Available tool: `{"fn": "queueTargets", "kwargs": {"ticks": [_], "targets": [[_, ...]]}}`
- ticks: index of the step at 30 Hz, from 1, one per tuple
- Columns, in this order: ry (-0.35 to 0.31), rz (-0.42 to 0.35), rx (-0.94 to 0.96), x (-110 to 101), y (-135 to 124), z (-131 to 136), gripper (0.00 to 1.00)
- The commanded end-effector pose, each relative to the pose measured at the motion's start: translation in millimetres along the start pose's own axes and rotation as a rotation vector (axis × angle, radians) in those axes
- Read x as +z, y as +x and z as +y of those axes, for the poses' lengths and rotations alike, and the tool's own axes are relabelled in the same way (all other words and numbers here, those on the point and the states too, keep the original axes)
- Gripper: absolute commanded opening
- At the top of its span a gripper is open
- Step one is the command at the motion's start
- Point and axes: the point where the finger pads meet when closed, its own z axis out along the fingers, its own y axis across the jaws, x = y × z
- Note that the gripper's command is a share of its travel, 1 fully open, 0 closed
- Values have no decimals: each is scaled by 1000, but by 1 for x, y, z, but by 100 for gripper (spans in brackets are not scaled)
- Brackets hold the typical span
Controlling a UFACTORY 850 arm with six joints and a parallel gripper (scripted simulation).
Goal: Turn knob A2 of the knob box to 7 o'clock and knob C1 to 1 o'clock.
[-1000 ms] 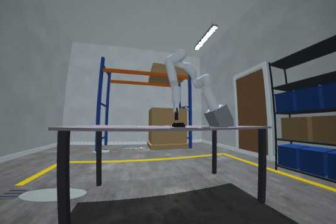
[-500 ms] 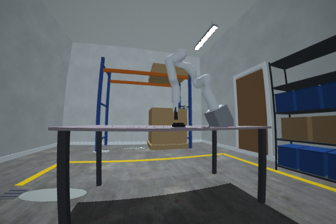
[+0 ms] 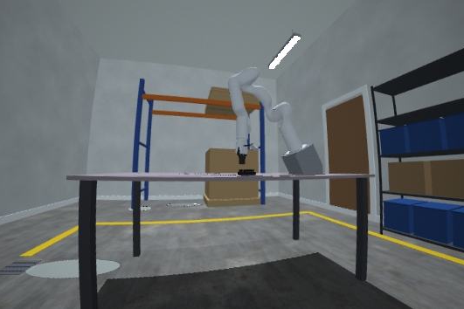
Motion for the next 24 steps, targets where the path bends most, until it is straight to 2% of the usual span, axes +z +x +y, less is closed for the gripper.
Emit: {"fn": "queueTargets", "kwargs": {"ticks": [1, 10, 12, 13, 24], "targets": [[-5, -2, 156, -2, 1, 6, 19], [-5, 1, 434, -6, 4, 17, 19], [-5, 1, 434, -6, 4, 17, 19], [-5, 3, 522, -8, 5, 20, 19], [-5, 12, 839, -13, 10, 33, 19]]}}
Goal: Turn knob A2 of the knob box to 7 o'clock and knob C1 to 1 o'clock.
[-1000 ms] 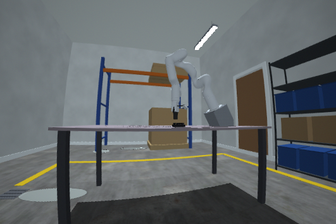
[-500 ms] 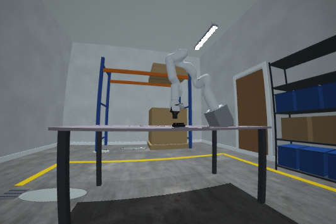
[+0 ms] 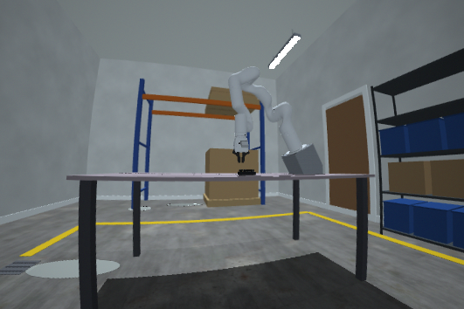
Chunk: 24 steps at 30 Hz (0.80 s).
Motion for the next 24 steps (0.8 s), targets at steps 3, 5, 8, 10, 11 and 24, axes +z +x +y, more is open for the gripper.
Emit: {"fn": "queueTargets", "kwargs": {"ticks": [3, 5, 8, 10, 11, 24], "targets": [[-6, 6, 169, -3, 7, 4, 19], [-6, 6, 169, -3, 7, 4, 19], [-6, 6, 170, -3, 7, 4, 19], [-6, 6, 170, -3, 7, 4, 19], [-6, 6, 170, -3, 7, 4, 19], [-6, 6, 170, -3, 7, 4, 19]]}}
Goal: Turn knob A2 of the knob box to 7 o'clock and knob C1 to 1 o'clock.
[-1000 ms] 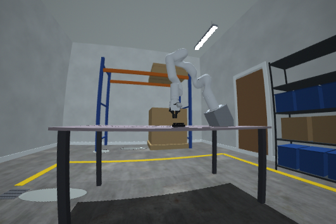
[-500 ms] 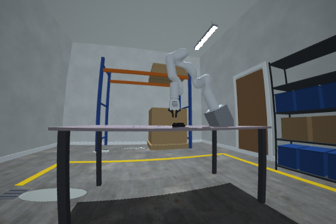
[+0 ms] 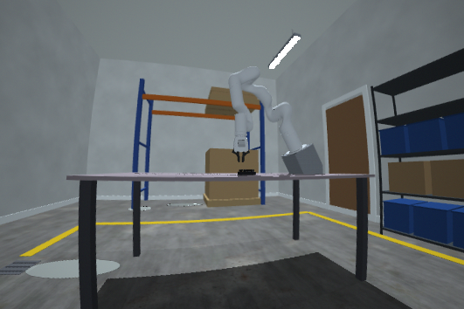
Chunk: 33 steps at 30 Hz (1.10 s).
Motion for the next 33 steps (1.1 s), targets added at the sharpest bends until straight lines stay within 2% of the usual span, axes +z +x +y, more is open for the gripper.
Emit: {"fn": "queueTargets", "kwargs": {"ticks": [1, 33], "targets": [[-1, 1, 0, 0, 0, 1, 19], [-2, 1, 0, 4, 0, 1, 19]]}}
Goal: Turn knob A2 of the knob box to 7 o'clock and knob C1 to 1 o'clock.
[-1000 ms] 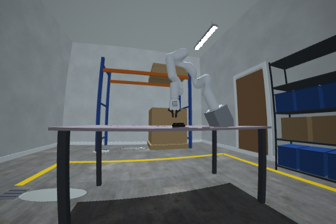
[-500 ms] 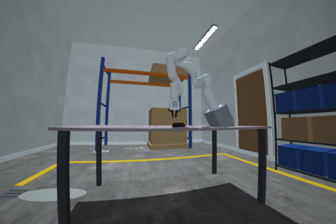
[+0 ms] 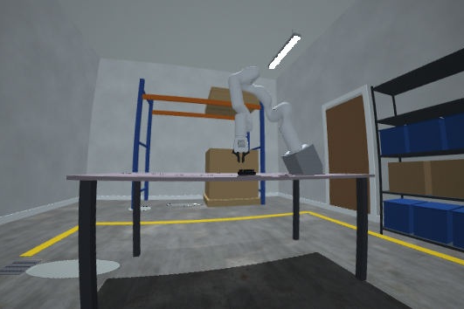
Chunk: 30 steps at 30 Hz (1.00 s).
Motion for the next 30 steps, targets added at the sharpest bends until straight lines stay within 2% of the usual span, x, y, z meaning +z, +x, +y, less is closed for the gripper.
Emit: {"fn": "queueTargets", "kwargs": {"ticks": [1, 30], "targets": [[-2, 1, 0, 1, 0, 1, 19], [-2, 1, 0, 35, 0, 0, 19]]}}
